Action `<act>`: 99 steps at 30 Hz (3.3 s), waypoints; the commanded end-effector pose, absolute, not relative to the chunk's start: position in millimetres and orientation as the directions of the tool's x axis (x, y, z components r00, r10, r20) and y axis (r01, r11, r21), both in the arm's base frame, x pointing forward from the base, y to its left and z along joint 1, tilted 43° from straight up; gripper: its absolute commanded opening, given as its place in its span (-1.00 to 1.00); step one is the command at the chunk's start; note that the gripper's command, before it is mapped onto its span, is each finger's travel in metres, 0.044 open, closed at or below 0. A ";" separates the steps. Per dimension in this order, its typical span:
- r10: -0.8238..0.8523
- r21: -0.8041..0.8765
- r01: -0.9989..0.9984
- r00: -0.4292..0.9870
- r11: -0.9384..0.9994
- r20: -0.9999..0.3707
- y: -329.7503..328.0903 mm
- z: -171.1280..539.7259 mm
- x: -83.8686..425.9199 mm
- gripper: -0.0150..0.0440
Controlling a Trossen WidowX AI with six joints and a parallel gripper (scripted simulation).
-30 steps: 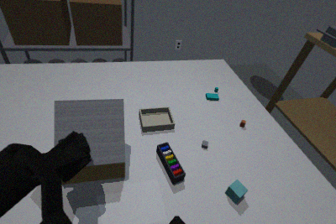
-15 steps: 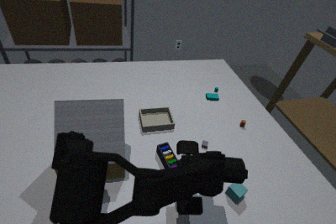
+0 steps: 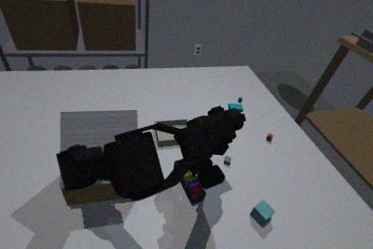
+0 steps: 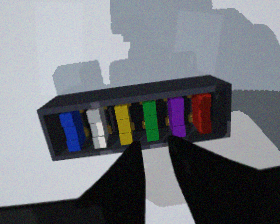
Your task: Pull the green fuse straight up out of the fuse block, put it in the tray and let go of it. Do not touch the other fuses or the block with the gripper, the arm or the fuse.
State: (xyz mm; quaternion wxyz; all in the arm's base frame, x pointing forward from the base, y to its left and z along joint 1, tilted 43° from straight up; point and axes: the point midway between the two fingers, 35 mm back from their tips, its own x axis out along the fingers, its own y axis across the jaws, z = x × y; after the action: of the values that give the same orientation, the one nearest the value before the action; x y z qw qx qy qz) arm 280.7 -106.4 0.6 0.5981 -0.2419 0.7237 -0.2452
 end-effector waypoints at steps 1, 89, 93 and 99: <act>-0.652 -0.654 -0.053 -0.166 0.755 -0.740 -107.9 1.5 280.8 -0.24; -0.650 -0.652 -0.049 -0.166 0.756 -0.741 -124.8 -19.2 276.1 -0.49; -0.650 -0.652 -0.050 -0.166 0.756 -0.741 -123.5 -17.8 276.4 -0.49; -0.650 -0.652 -0.050 -0.166 0.756 -0.741 -121.6 -15.6 277.0 -0.49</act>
State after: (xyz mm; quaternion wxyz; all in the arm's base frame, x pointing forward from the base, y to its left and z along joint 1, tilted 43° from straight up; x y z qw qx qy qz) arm 275.5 -123.0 -17.0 0.5962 -0.2444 0.7226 -0.2504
